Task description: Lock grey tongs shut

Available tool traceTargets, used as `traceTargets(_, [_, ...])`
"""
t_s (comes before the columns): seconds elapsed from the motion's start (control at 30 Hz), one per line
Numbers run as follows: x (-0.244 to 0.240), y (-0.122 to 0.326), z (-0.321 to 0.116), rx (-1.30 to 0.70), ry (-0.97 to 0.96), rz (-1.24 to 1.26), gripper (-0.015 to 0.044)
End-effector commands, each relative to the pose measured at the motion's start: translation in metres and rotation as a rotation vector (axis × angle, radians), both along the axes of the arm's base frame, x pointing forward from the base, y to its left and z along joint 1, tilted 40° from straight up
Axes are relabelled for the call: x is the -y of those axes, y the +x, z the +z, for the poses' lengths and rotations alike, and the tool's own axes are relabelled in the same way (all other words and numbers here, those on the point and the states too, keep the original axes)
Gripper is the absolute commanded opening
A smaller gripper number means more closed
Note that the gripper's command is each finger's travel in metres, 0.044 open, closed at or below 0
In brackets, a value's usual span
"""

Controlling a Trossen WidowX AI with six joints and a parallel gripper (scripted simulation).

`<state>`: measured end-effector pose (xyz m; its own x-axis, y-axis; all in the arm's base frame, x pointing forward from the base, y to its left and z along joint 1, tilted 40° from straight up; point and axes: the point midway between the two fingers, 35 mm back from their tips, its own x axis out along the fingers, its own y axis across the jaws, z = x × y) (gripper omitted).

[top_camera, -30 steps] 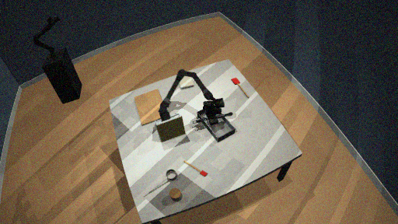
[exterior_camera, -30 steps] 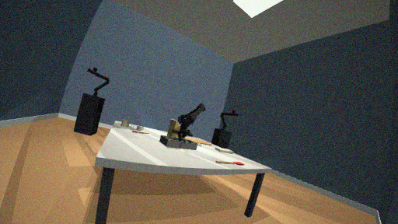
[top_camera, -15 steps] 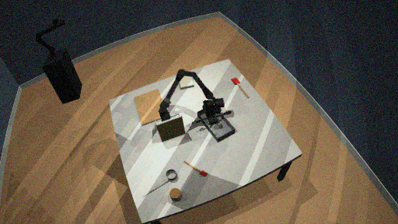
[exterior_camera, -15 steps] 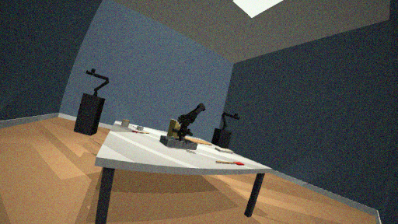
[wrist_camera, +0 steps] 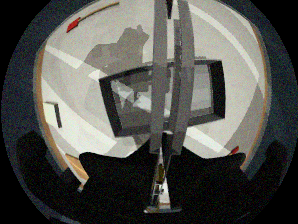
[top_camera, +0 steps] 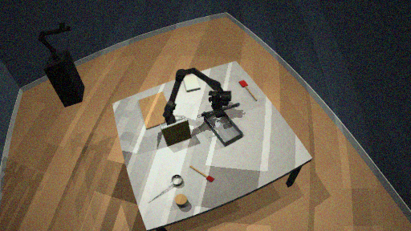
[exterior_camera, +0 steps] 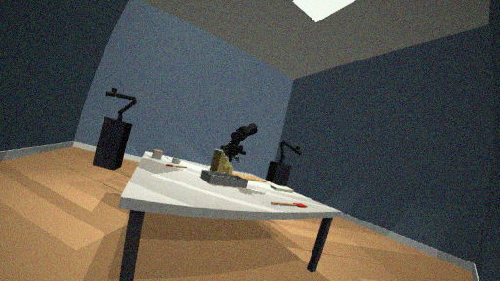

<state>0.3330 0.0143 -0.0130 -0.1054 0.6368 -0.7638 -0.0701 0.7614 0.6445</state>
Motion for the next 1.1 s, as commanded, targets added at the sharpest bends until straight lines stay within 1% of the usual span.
traceTargets(0.0, [0.002,0.000,0.002,0.006,-0.004,0.004,-0.0150])
traceTargets(0.13, [-0.009,0.000,0.007,0.024,-0.003,0.033,-0.0150])
traceTargets(0.57, [-0.073,-0.009,0.063,0.222,-0.020,0.273,-0.0150])
traceTargets(1.07, [-0.147,-0.051,0.128,0.468,0.021,0.570,-0.0150])
